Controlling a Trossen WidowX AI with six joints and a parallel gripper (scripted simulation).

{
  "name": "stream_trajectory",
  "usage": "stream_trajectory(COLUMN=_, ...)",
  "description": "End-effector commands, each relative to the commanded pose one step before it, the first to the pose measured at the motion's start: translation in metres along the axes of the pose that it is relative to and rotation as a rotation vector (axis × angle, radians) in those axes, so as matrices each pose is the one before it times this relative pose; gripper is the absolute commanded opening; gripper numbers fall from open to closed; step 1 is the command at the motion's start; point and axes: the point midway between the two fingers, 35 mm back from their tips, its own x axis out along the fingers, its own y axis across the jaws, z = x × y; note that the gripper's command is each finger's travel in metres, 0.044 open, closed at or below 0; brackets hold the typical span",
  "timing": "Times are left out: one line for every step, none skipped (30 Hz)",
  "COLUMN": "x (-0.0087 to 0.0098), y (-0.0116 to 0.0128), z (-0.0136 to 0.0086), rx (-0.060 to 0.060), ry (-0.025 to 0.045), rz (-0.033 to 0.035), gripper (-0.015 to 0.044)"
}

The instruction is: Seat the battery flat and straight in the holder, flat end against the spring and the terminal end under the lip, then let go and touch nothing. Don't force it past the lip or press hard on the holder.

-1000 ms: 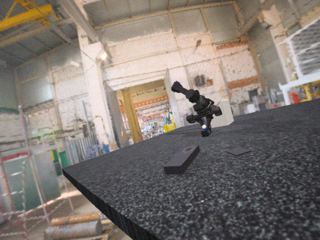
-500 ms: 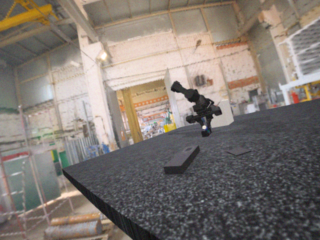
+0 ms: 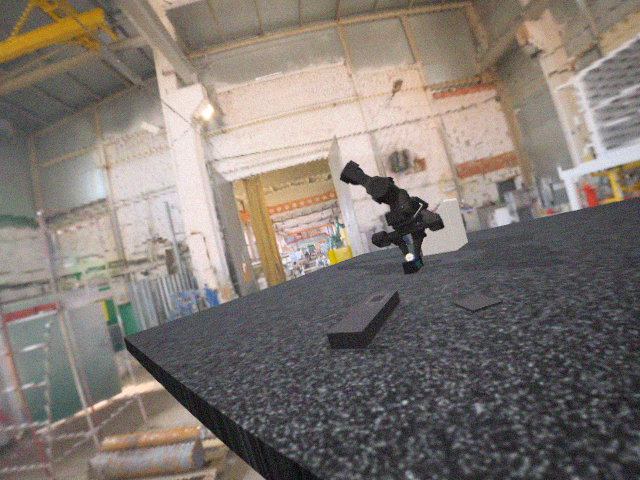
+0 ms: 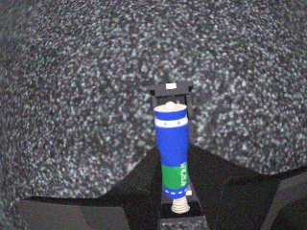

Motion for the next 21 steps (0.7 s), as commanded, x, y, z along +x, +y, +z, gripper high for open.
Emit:
stream_trajectory(x=0.00314, y=0.00244, z=-0.00457, rx=-0.0060, ry=0.04277, rz=0.00525, gripper=0.0058)
stream_trajectory(x=0.00024, y=0.00004, z=0.00015, rx=0.0005, ry=0.00525, rz=0.00062, gripper=0.0058)
stream_trajectory(x=0.00024, y=0.00004, z=0.00015, rx=0.0005, ry=0.00525, rz=0.00060, gripper=0.0058)
stream_trajectory(x=0.00023, y=0.00003, z=0.00015, rx=0.0005, ry=0.00525, rz=0.00058, gripper=0.0058)
stream_trajectory(x=0.00022, y=0.00003, z=0.00015, rx=0.0005, ry=0.00525, rz=0.00056, gripper=0.0058)
stream_trajectory(x=0.00022, y=0.00003, z=0.00015, rx=0.0005, ry=0.00526, rz=0.00054, gripper=0.0058)
stream_trajectory(x=0.00021, y=0.00002, z=0.00014, rx=0.0005, ry=0.00526, rz=0.00052, gripper=0.0058)
stream_trajectory(x=0.00020, y=0.00001, z=0.00014, rx=0.0005, ry=0.00529, rz=0.00055, gripper=0.0058)
stream_trajectory(x=0.00020, y=0.00000, z=0.00014, rx=0.0005, ry=0.00530, rz=0.00053, gripper=0.0058)
stream_trajectory(x=0.00019, y=0.00000, z=0.00013, rx=0.0005, ry=0.00530, rz=0.00051, gripper=0.0058)
stream_trajectory(x=0.00019, y=-0.00002, z=0.00013, rx=0.0005, ry=0.00535, rz=0.00049, gripper=0.0058)
stream_trajectory(x=0.00018, y=-0.00002, z=0.00013, rx=0.0005, ry=0.00536, rz=0.00047, gripper=0.0058)
stream_trajectory(x=0.00017, y=-0.00002, z=0.00013, rx=0.0005, ry=0.00536, rz=0.00045, gripper=0.0058)
stream_trajectory(x=0.00017, y=-0.00003, z=0.00013, rx=0.0005, ry=0.00536, rz=0.00043, gripper=0.0058)
stream_trajectory(x=0.00016, y=-0.00003, z=0.00012, rx=0.0005, ry=0.00536, rz=0.00041, gripper=0.0058)
stream_trajectory(x=0.00015, y=-0.00004, z=0.00012, rx=0.0005, ry=0.00536, rz=0.00039, gripper=0.0058)
stream_trajectory(x=0.00015, y=-0.00004, z=0.00012, rx=0.0005, ry=0.00537, rz=0.00037, gripper=0.0058)
stream_trajectory(x=0.00014, y=-0.00005, z=0.00012, rx=0.0005, ry=0.00537, rz=0.00035, gripper=0.0058)
stream_trajectory(x=0.00014, y=-0.00005, z=0.00012, rx=0.0005, ry=0.00537, rz=0.00033, gripper=0.0058)
stream_trajectory(x=0.00013, y=-0.00007, z=0.00011, rx=0.0005, ry=0.00533, rz=0.00038, gripper=0.0058)
stream_trajectory(x=0.00012, y=-0.00007, z=0.00011, rx=0.0005, ry=0.00533, rz=0.00037, gripper=0.0058)
